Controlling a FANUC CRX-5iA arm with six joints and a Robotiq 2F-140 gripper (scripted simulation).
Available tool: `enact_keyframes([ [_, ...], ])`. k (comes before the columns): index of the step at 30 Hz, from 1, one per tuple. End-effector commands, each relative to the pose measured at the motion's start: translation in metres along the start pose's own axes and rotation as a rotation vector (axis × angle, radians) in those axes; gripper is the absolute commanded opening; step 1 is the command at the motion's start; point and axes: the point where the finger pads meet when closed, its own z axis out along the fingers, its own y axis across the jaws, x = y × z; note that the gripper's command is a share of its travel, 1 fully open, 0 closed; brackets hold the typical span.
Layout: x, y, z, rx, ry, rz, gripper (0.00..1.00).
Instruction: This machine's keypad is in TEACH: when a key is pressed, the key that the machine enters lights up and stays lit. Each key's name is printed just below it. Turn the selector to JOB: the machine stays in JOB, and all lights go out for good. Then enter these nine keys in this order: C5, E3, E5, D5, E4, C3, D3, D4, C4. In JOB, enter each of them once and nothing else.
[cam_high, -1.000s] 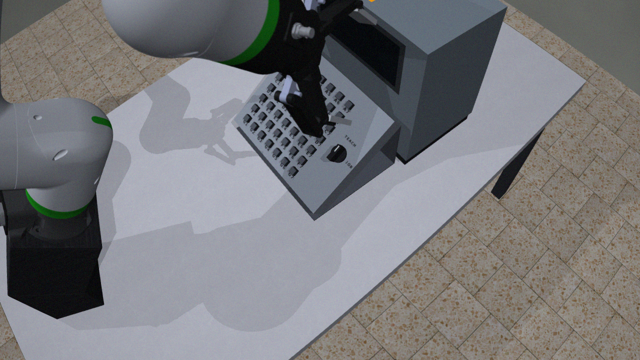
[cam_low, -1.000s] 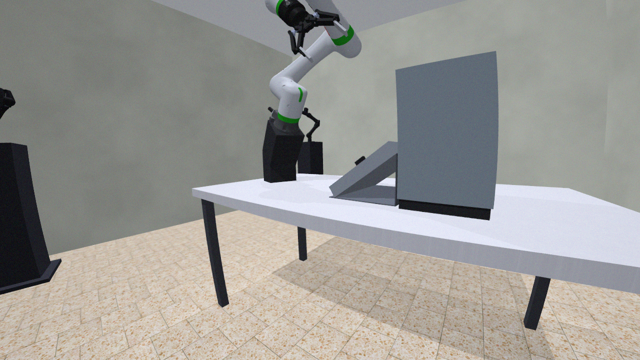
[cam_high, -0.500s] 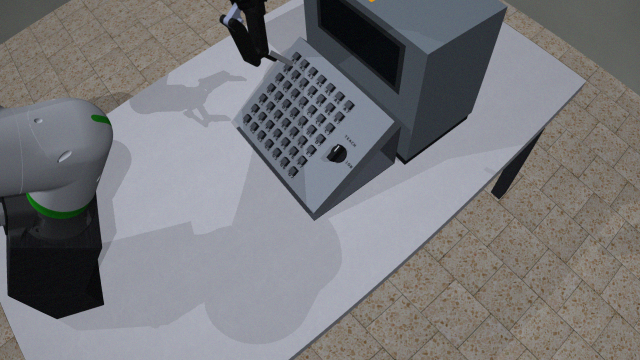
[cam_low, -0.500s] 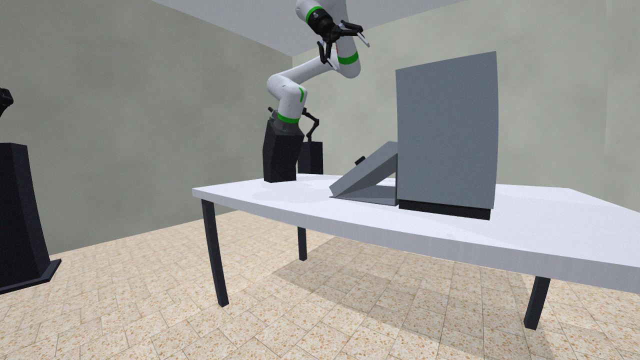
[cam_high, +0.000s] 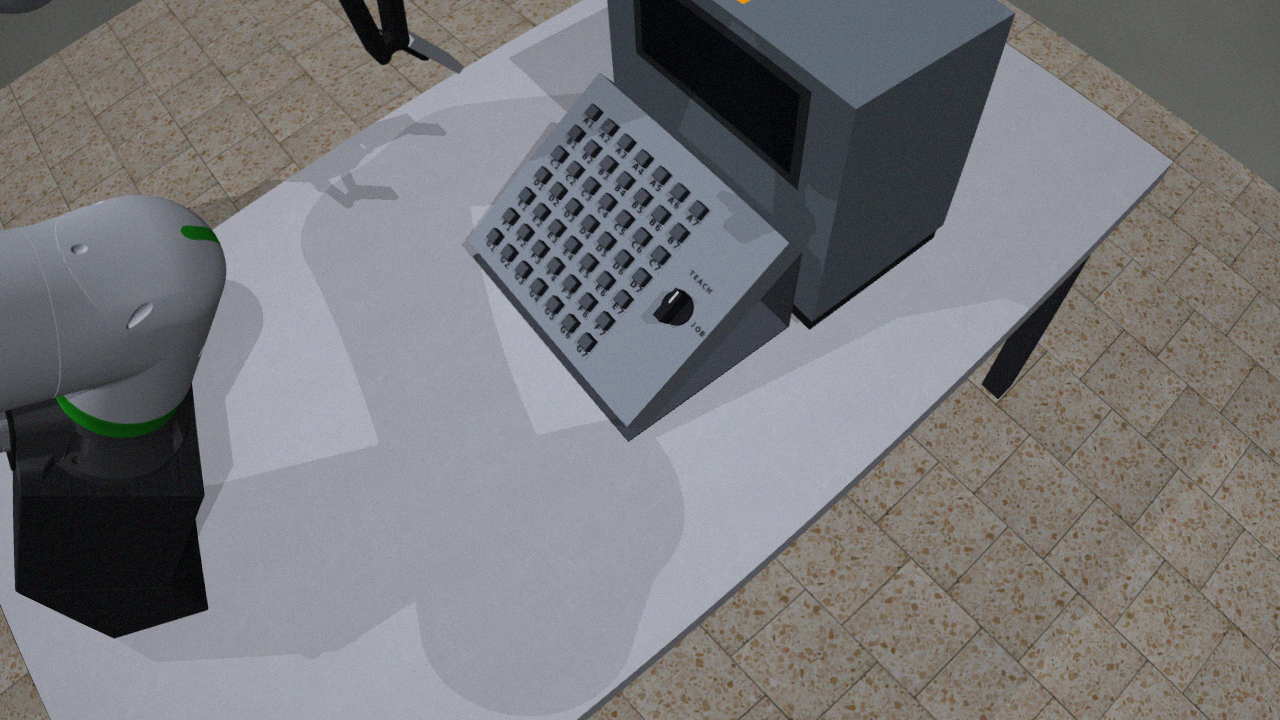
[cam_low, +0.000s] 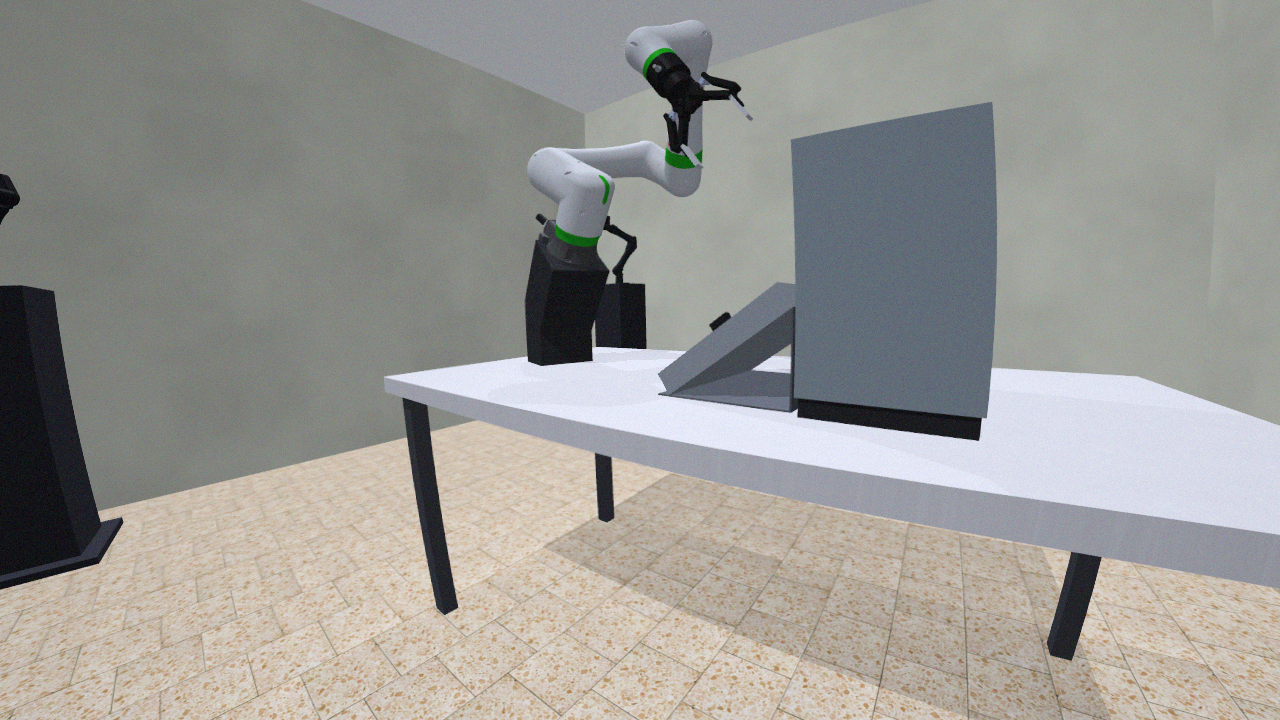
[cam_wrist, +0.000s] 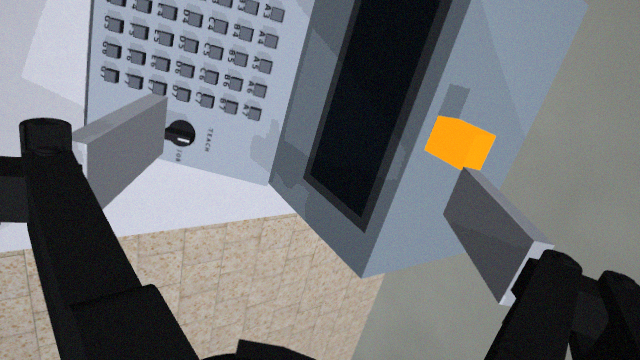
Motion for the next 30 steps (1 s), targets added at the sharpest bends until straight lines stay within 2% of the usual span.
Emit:
enact_keyframes([
  [1,0.017,-0.007,-0.002,-0.006,-0.011,0.036,1.0],
  [7,0.017,-0.007,-0.002,-0.006,-0.011,0.036,1.0],
  [10,0.018,-0.014,0.008,-0.006,-0.011,0.036,1.0],
  [14,0.018,-0.042,0.05,-0.006,-0.011,0.036,1.0],
  [19,0.019,-0.068,0.089,-0.006,-0.011,0.036,1.0],
  [21,0.019,-0.068,0.089,-0.006,-0.011,0.036,1.0],
  [22,0.019,-0.082,0.109,-0.006,-0.011,0.036,1.0],
  [30,0.02,-0.123,0.17,-0.007,-0.011,0.036,1.0],
])
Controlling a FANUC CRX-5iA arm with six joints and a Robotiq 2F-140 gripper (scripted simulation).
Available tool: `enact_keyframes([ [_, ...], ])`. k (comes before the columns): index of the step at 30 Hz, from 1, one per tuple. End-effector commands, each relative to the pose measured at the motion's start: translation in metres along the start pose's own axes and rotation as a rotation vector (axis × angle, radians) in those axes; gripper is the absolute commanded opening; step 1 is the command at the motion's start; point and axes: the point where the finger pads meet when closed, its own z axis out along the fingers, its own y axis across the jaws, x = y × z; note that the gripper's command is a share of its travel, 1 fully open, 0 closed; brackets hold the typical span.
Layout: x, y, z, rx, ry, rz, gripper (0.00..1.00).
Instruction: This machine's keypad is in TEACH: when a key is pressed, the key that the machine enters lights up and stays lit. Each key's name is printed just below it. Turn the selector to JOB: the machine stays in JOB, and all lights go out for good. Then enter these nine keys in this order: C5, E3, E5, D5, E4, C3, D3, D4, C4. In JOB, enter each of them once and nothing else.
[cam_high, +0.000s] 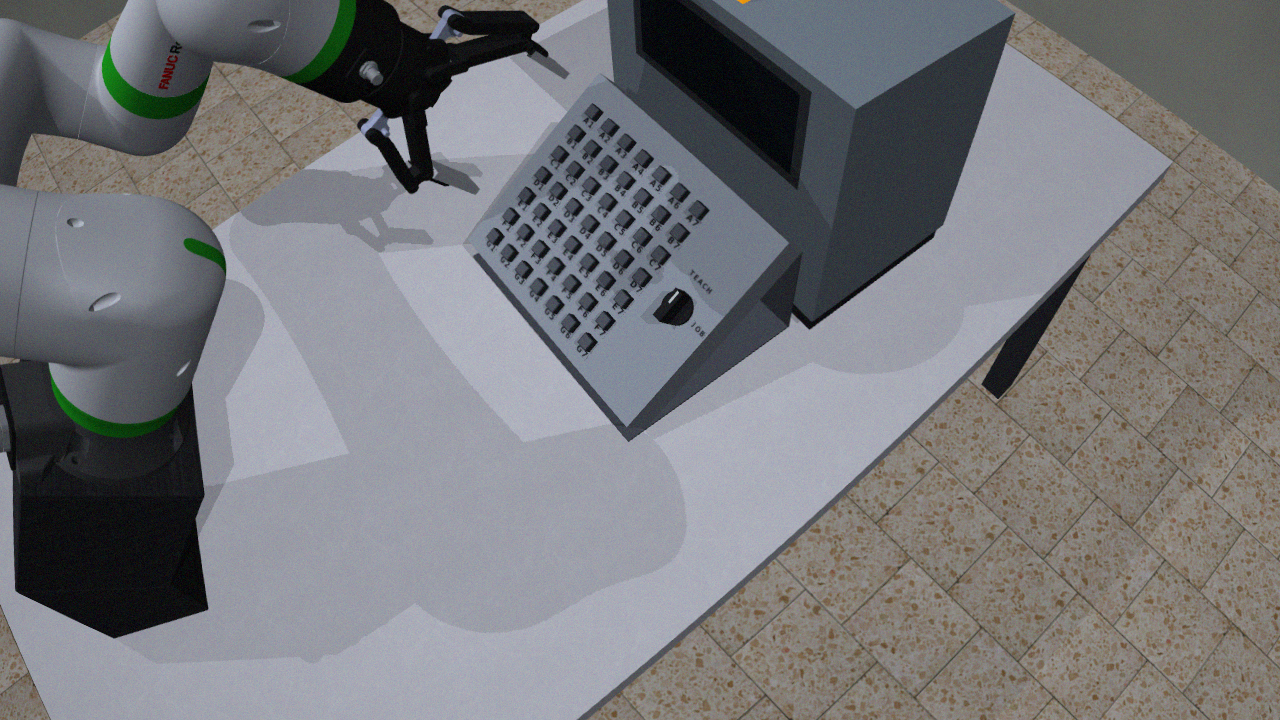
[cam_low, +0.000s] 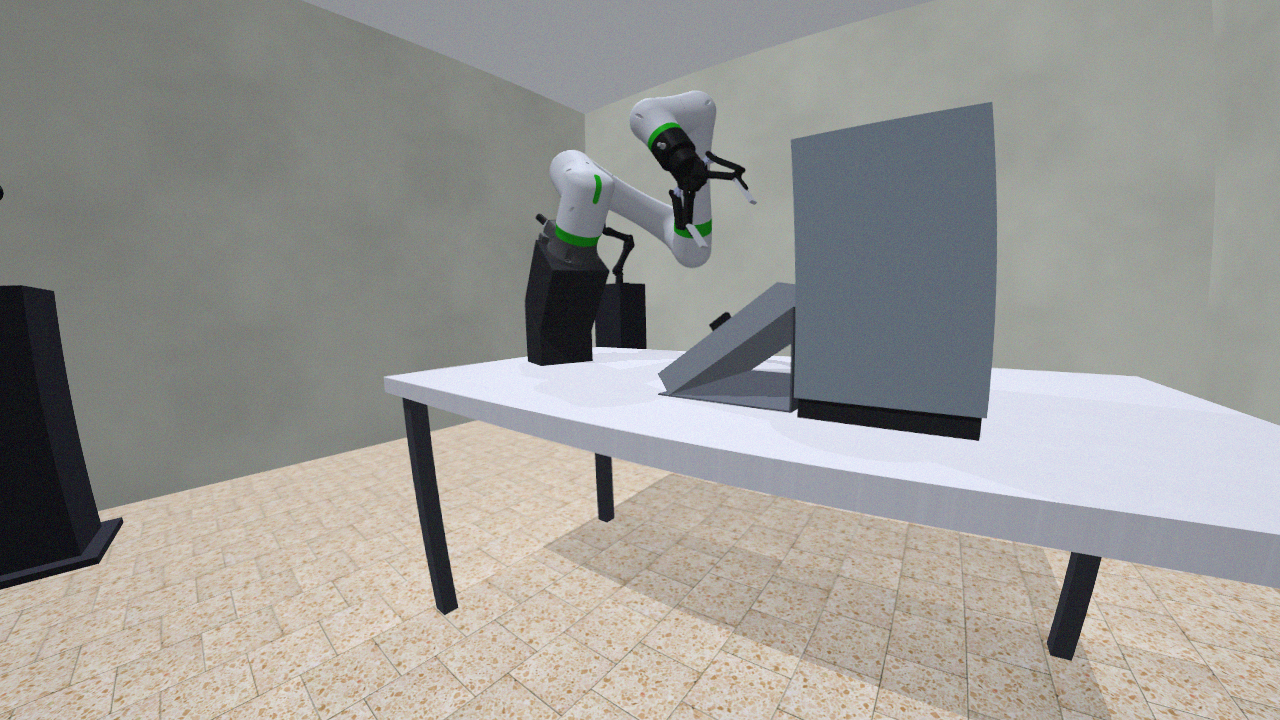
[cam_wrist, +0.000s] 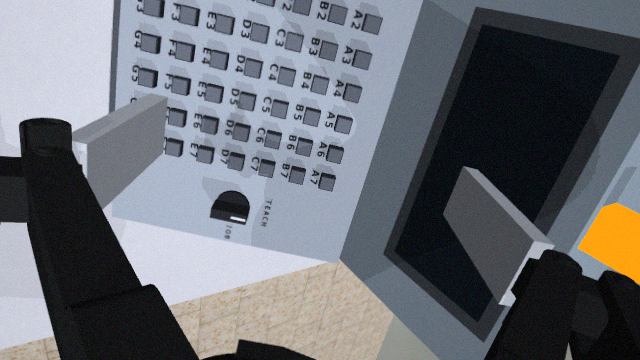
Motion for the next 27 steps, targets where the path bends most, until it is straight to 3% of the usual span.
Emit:
enact_keyframes([
  [1,-0.001,-0.024,0.034,0.0,0.0,0.006,1.0],
  [6,-0.001,-0.049,0.071,0.001,0.0,0.006,1.0],
  [15,-0.001,-0.062,0.09,0.001,0.0,0.006,1.0],
  [16,-0.001,-0.062,0.09,0.001,0.0,0.006,0.0],
  [27,-0.001,-0.062,0.09,0.001,0.0,0.006,0.0],
])
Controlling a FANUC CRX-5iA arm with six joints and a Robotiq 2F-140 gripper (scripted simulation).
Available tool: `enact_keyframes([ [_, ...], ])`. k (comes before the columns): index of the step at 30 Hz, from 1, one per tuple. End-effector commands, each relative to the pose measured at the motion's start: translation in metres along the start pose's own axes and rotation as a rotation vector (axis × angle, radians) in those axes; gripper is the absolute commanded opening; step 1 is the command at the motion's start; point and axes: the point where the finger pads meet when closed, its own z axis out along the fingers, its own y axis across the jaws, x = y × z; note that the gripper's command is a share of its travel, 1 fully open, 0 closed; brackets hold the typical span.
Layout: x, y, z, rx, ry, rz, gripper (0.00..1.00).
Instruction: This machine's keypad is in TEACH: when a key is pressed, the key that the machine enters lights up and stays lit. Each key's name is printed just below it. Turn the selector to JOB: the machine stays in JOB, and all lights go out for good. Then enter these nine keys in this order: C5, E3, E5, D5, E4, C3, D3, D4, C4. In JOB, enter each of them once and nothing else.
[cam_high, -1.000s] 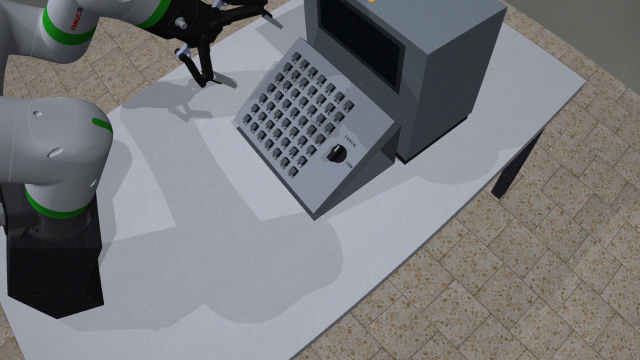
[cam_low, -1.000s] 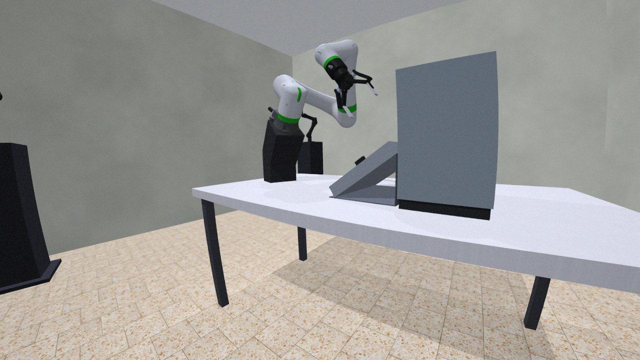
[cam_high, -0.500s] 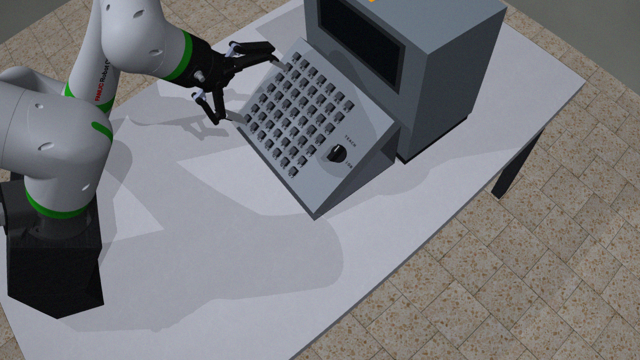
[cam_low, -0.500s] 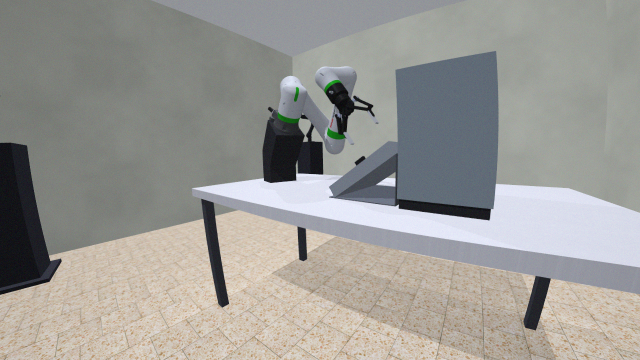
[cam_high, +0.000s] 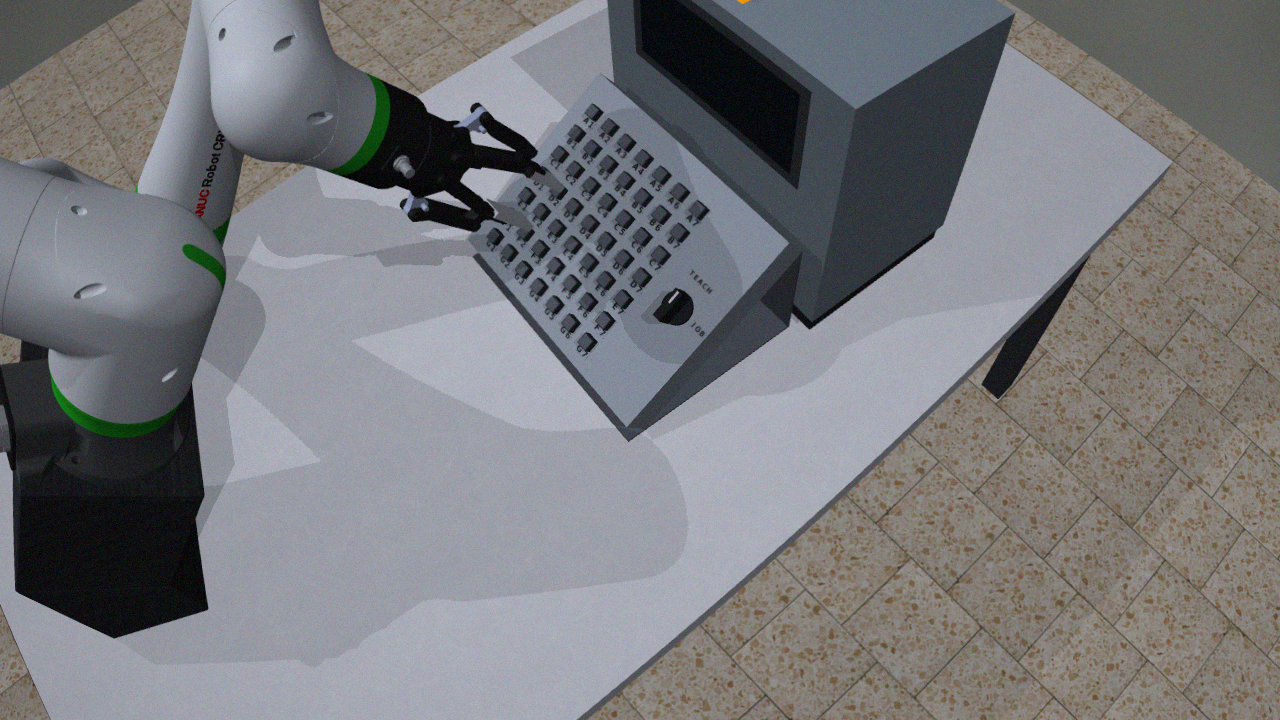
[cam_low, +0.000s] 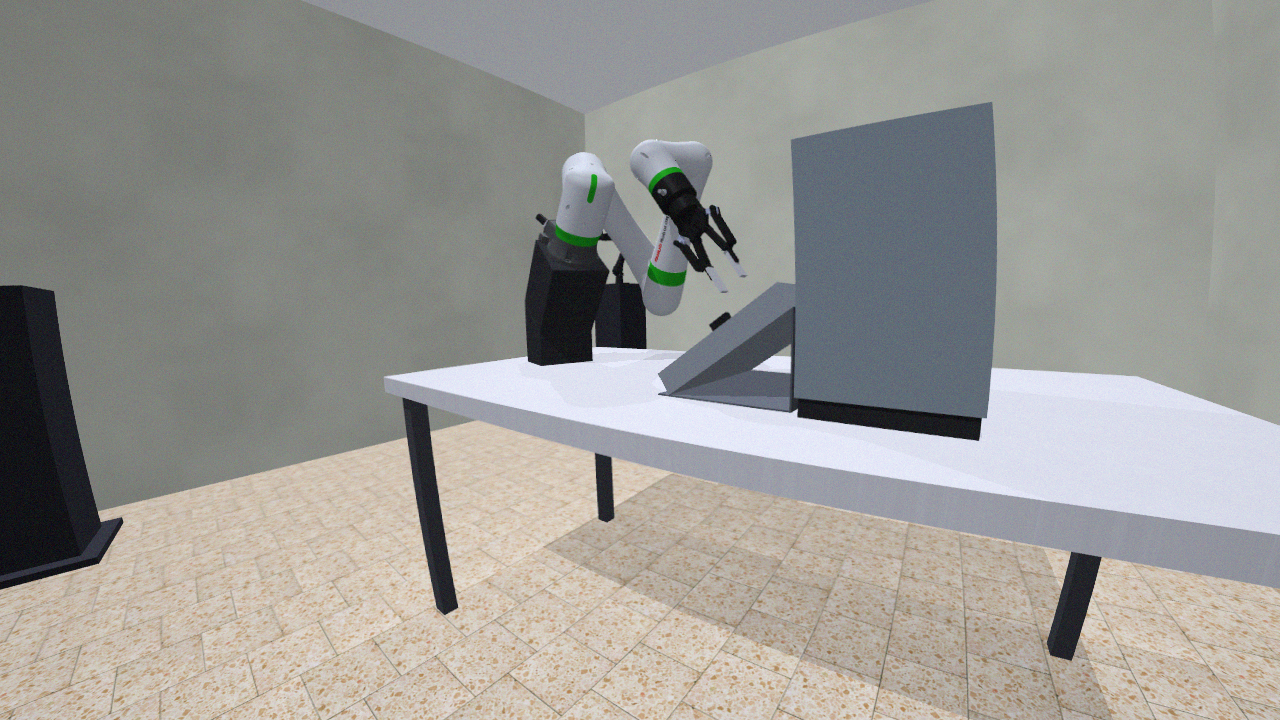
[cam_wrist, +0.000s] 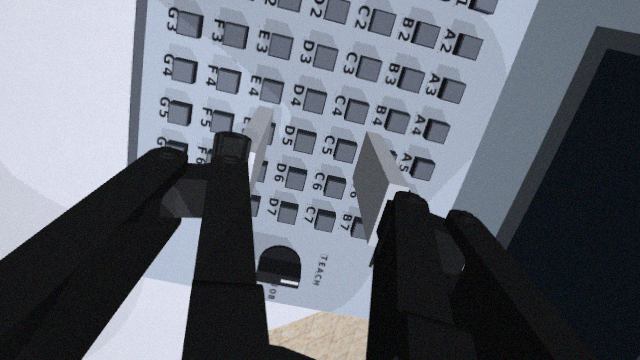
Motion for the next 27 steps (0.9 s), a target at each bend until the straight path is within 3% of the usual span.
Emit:
enact_keyframes([
  [1,0.0,0.0,0.0,0.0,0.0,0.0,0.0],
  [23,0.0,0.0,0.0,0.0,0.0,0.0,0.0],
  [27,0.0,0.0,0.014,0.0,0.0,0.0,0.0],
])
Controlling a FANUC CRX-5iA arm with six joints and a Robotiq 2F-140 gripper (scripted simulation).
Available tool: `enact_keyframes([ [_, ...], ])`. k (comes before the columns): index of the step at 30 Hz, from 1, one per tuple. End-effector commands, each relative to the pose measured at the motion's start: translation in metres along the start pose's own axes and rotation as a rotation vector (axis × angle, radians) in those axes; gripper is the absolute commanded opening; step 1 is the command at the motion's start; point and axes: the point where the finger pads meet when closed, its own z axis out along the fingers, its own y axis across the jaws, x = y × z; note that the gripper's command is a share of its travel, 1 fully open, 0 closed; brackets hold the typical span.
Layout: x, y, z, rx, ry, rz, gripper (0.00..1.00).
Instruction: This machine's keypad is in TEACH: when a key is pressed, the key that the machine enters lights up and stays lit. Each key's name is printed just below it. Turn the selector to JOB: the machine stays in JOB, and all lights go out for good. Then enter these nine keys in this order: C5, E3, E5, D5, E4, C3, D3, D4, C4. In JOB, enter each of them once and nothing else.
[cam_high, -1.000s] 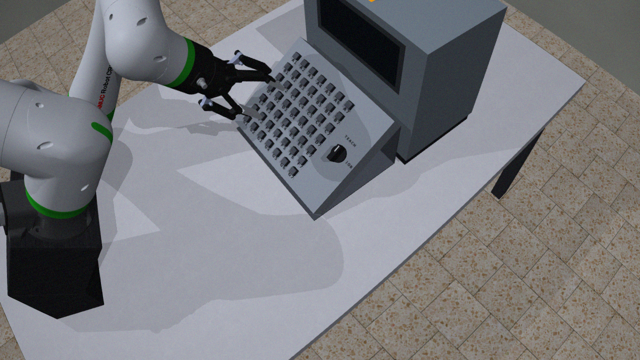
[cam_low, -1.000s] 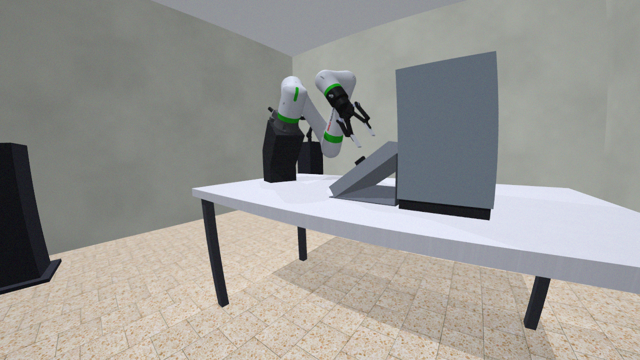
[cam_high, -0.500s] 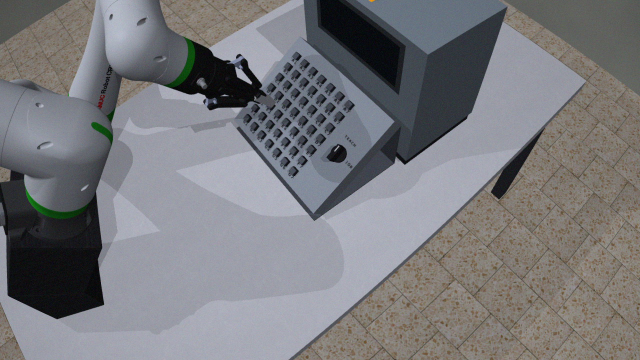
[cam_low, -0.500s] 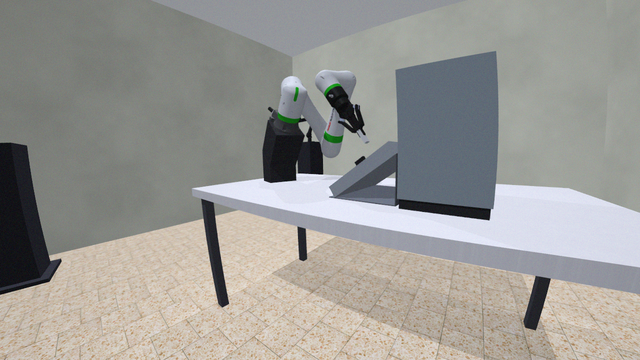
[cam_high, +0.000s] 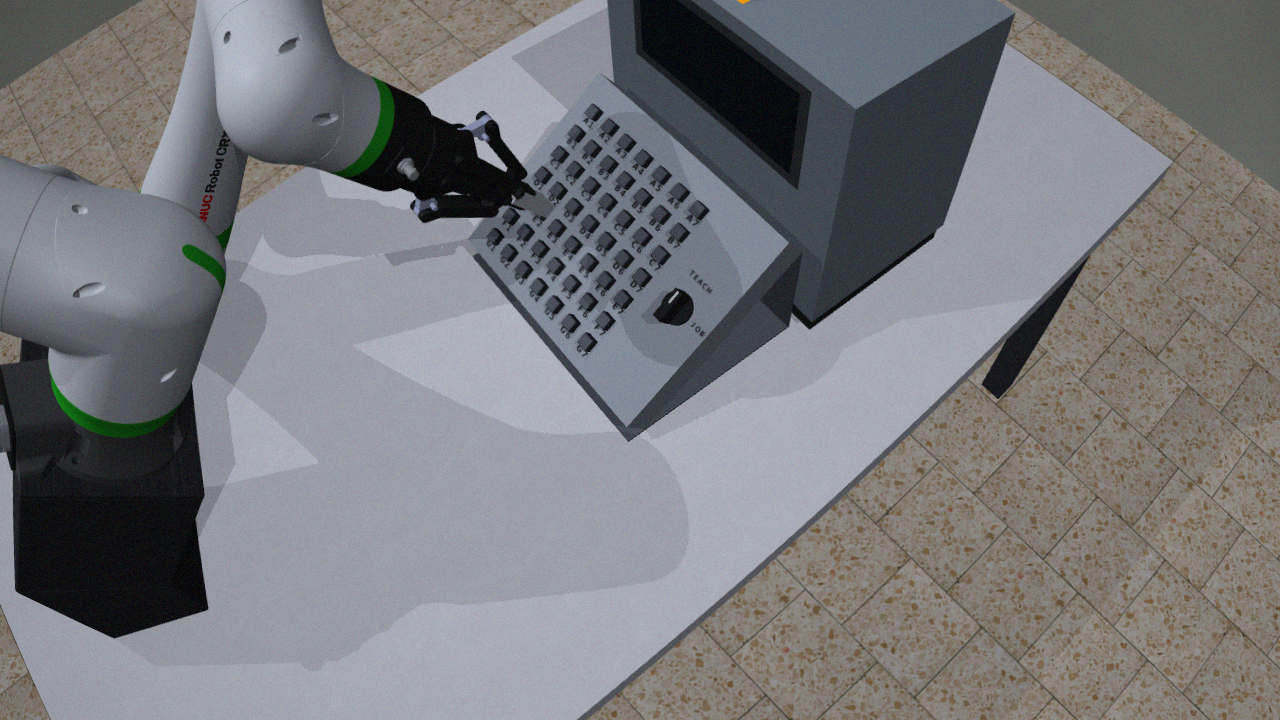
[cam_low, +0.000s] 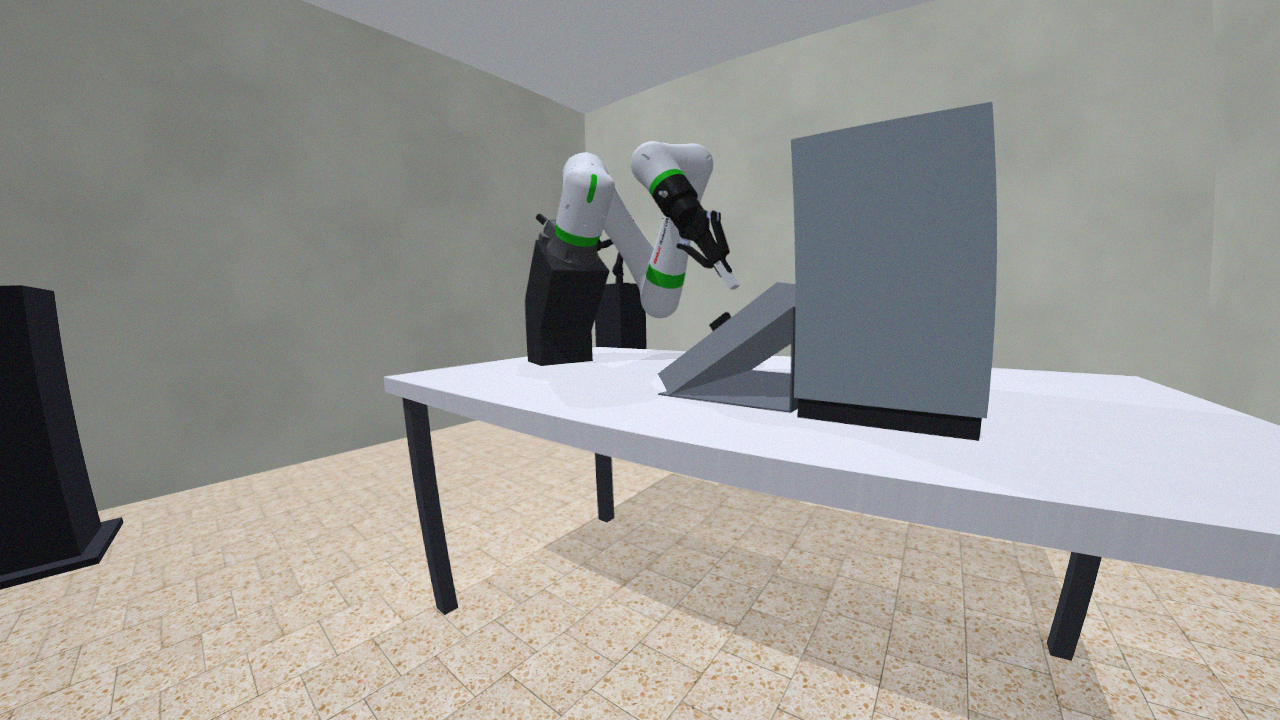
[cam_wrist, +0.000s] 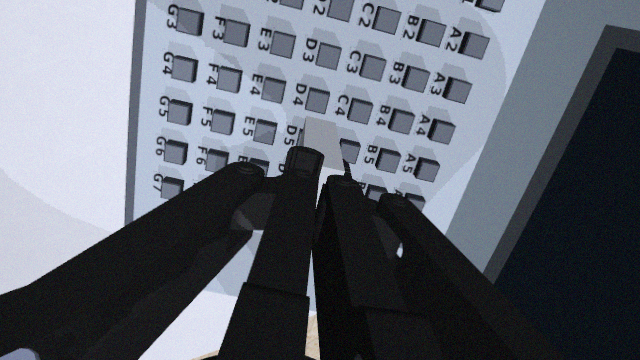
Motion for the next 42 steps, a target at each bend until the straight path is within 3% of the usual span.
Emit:
enact_keyframes([
  [1,0.002,0.001,0.015,-0.003,0.004,0.001,0.0],
  [10,0.002,0.001,0.063,-0.003,0.004,0.001,0.0],
  [42,0.002,0.001,0.086,-0.002,0.004,0.002,0.0],
])
